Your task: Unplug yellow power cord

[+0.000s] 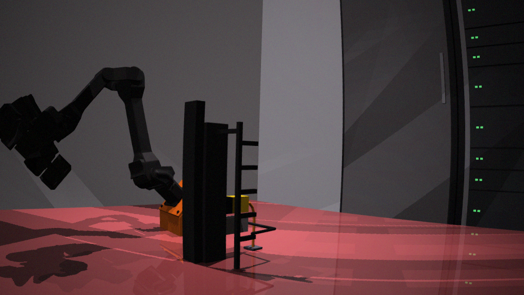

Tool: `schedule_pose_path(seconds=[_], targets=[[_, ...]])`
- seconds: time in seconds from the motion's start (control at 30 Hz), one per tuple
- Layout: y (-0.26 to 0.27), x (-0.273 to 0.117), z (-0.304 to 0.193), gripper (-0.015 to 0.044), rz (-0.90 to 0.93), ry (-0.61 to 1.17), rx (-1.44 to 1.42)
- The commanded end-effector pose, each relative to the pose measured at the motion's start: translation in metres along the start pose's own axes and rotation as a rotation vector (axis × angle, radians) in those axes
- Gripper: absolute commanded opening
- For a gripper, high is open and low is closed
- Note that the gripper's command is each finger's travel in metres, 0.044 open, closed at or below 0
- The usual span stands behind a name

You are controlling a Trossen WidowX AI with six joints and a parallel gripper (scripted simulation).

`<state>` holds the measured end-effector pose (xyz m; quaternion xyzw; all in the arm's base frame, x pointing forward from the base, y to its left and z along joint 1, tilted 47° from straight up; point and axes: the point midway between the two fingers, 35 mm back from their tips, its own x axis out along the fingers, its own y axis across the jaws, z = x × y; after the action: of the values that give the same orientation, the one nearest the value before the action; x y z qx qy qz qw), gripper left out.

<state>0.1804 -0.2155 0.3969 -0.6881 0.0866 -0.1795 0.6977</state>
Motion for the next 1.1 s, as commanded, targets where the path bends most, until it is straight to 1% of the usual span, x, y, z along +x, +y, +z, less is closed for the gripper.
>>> schedule_pose_path(seconds=[0.0,0.27,0.57,0.83,1.07], targets=[[0.010,0.024,0.008,0.0160,0.036,-0.039,0.139],[0.035,0.064,0.031,0.0160,0.135,-0.087,0.374],[0.069,0.104,0.073,0.0160,0.286,-0.119,0.599],[0.100,0.128,0.127,0.0160,0.437,-0.136,0.737],[0.127,0.139,0.185,0.0160,0.579,-0.144,0.815]])
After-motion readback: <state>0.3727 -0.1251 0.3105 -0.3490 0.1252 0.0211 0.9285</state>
